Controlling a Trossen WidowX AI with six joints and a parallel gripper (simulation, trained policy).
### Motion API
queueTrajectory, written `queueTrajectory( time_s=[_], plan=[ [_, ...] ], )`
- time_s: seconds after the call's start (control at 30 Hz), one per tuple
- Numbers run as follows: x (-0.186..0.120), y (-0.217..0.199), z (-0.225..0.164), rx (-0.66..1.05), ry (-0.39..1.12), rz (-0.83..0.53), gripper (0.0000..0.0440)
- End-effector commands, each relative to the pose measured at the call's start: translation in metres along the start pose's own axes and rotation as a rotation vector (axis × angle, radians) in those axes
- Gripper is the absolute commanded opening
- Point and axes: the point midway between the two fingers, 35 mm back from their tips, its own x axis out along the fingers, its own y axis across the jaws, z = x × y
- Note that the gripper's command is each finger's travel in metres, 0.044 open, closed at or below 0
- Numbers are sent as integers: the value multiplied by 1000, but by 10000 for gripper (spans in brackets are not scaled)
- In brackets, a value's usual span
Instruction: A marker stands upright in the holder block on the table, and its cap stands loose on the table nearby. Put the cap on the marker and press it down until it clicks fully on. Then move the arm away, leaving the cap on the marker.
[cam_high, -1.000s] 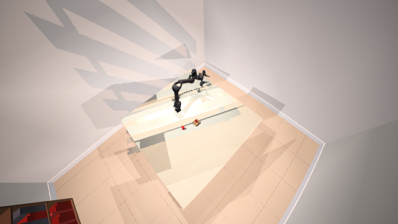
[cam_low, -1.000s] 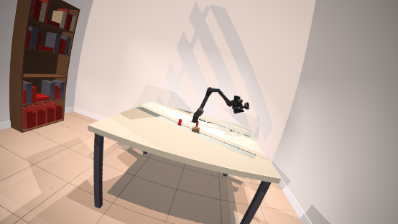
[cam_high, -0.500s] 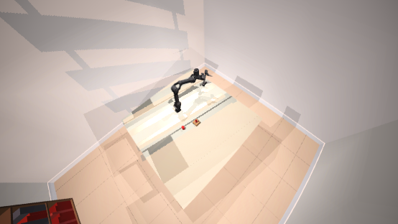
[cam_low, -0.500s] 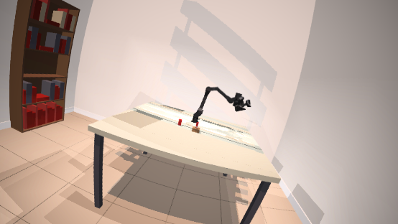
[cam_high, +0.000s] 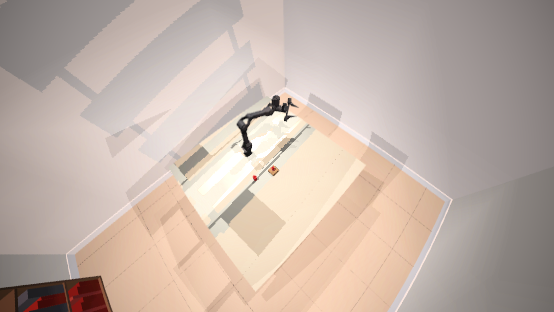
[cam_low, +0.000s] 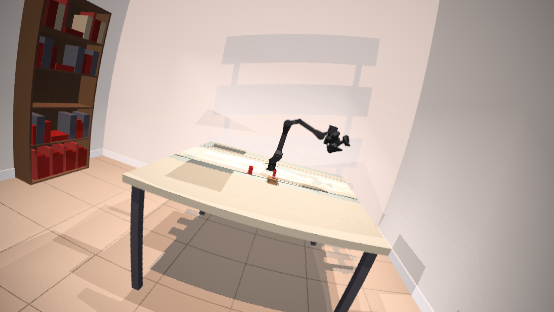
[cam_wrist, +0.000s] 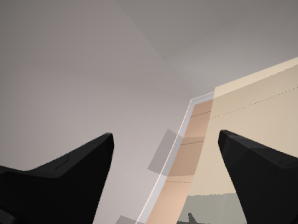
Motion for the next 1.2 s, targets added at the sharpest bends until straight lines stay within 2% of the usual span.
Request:
queueTrajectory(
  time_s=[0.0,1.17],
  plan=[
    [5,-3,11,22,16,0,340],
    [33,-74,84,173,139,-145,341]
  ],
)
